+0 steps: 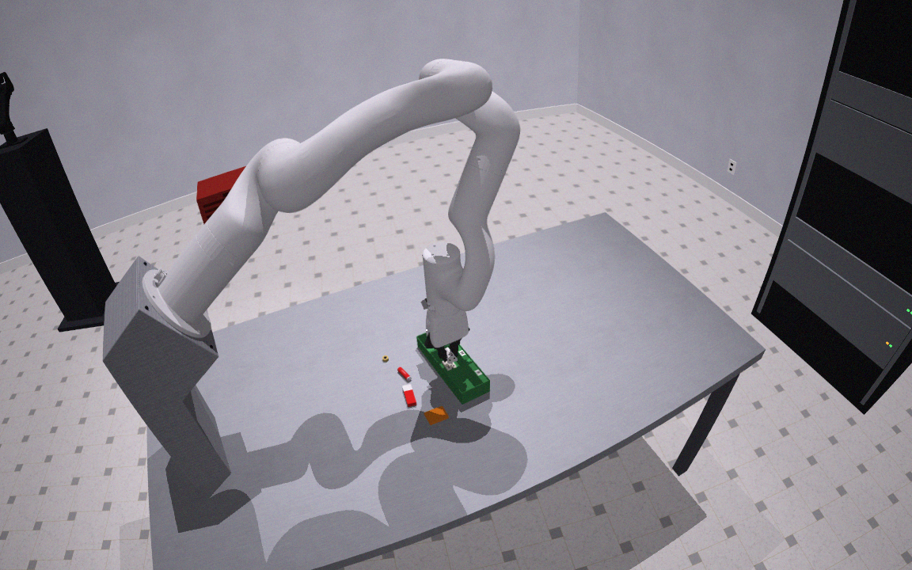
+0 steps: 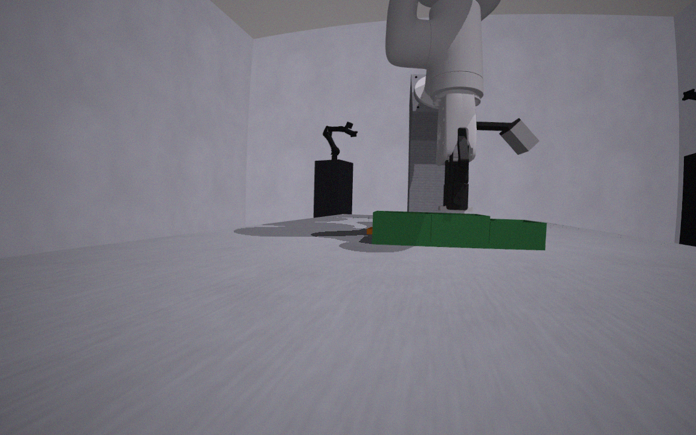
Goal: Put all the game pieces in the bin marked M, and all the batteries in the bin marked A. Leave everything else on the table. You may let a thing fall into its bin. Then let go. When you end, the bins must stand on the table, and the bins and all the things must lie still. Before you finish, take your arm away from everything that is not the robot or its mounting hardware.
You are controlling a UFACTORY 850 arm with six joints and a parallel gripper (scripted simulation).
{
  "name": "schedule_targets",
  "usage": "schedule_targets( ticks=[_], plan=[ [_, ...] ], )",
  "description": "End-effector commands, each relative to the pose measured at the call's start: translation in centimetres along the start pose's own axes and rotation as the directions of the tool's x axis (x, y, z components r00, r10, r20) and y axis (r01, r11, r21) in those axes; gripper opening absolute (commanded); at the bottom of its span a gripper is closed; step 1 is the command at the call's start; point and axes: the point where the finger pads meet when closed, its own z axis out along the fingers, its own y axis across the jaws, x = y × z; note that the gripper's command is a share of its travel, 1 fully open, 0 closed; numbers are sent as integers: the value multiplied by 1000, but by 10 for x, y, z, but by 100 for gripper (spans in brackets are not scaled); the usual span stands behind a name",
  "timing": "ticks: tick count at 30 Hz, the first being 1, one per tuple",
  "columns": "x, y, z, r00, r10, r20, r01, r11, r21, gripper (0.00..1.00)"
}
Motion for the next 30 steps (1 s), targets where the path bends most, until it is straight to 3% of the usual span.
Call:
schedule_targets(
  ticks=[1, 13, 28, 29, 30],
  plan=[
    [0, 0, 8, 1000, 0, 0, 0, 1000, -1, 0],
    [0, 0, 28, 1000, 0, 0, 0, 1000, -1, 0],
    [0, 0, 29, 1000, 0, 0, 0, 1000, -1, 0],
    [0, 0, 29, 1000, 0, 0, 0, 1000, -1, 31],
    [0, 0, 29, 1000, 0, 0, 0, 1000, -1, 31]
  ],
)
